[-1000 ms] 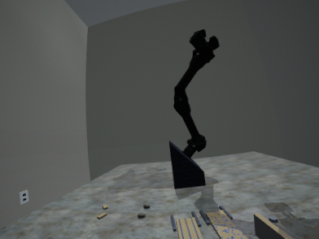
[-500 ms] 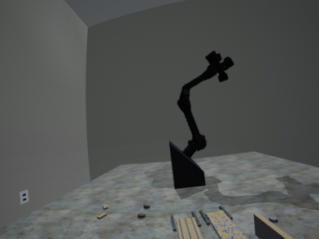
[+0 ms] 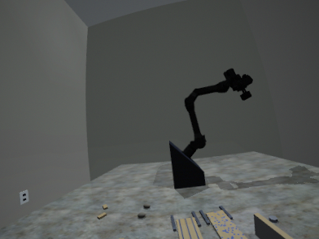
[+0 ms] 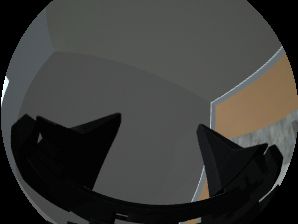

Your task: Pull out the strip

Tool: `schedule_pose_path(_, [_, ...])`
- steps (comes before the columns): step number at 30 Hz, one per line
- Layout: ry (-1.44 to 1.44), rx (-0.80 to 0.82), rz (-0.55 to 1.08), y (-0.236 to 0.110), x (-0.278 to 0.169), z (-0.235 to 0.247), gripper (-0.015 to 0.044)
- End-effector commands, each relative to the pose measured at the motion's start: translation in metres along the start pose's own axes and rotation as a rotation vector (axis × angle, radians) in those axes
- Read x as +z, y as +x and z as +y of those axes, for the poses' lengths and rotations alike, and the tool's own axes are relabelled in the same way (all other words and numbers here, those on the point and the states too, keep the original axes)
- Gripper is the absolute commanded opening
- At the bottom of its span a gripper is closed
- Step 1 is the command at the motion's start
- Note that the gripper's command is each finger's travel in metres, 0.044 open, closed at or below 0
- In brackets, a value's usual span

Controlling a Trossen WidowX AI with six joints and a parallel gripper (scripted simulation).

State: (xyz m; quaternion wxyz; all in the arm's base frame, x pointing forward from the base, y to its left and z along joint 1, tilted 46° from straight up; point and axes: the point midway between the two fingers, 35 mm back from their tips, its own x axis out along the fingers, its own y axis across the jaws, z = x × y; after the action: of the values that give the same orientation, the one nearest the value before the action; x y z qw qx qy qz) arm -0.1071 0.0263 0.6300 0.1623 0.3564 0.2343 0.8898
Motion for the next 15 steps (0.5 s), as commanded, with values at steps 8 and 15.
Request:
schedule_pose_path(8, [-0.155, -0.376, -0.178, -0.001, 0.056, -0.151, 0.0400])
schedule_pose_path(15, [-0.231, -0.620, -0.272, -0.047, 0.097, -0.239, 0.0400])
